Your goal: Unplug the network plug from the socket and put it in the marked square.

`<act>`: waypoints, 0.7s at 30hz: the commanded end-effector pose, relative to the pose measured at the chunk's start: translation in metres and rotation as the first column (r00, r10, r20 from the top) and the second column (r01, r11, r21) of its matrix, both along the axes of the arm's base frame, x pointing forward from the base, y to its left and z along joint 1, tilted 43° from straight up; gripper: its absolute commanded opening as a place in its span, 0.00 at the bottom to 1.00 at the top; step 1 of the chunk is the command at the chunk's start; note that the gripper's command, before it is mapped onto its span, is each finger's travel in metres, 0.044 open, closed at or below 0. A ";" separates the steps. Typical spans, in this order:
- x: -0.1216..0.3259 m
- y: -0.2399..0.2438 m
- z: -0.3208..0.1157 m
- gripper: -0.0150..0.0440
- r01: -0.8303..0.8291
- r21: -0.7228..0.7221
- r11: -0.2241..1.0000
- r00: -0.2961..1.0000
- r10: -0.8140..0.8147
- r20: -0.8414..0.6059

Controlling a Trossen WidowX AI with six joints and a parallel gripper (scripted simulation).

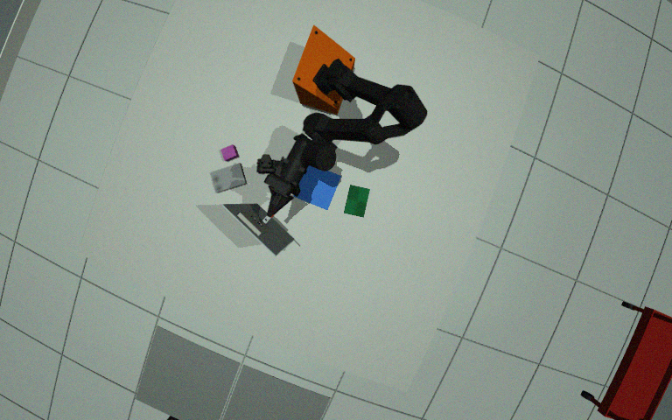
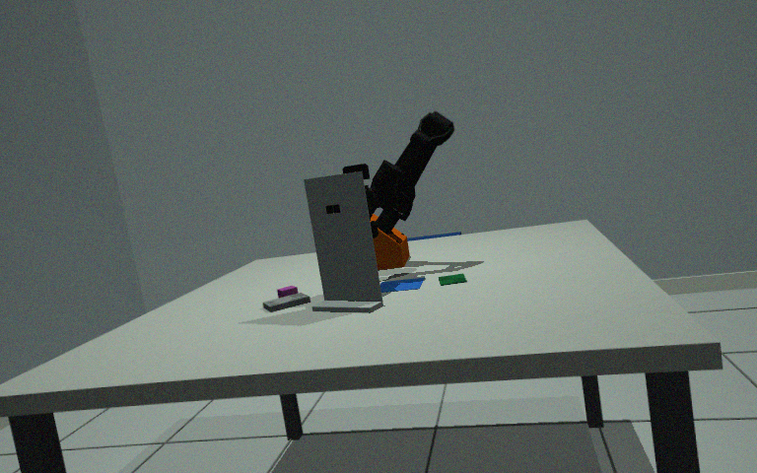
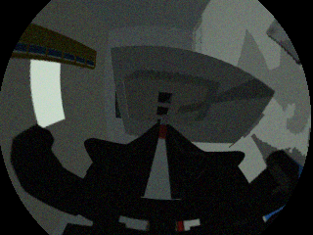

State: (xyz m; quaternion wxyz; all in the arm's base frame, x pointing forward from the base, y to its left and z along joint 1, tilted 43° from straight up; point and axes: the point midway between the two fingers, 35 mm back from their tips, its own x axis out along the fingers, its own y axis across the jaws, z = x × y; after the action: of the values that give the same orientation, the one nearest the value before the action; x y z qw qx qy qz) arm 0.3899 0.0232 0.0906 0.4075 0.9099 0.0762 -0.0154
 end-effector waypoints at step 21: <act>-0.013 0.004 0.003 0.25 0.002 0.001 1.000 1.000 -0.002 -0.009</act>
State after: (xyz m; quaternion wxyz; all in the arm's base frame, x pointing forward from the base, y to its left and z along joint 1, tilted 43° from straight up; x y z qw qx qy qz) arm 0.3800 0.0263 0.0953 0.4081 0.9096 0.0762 -0.0155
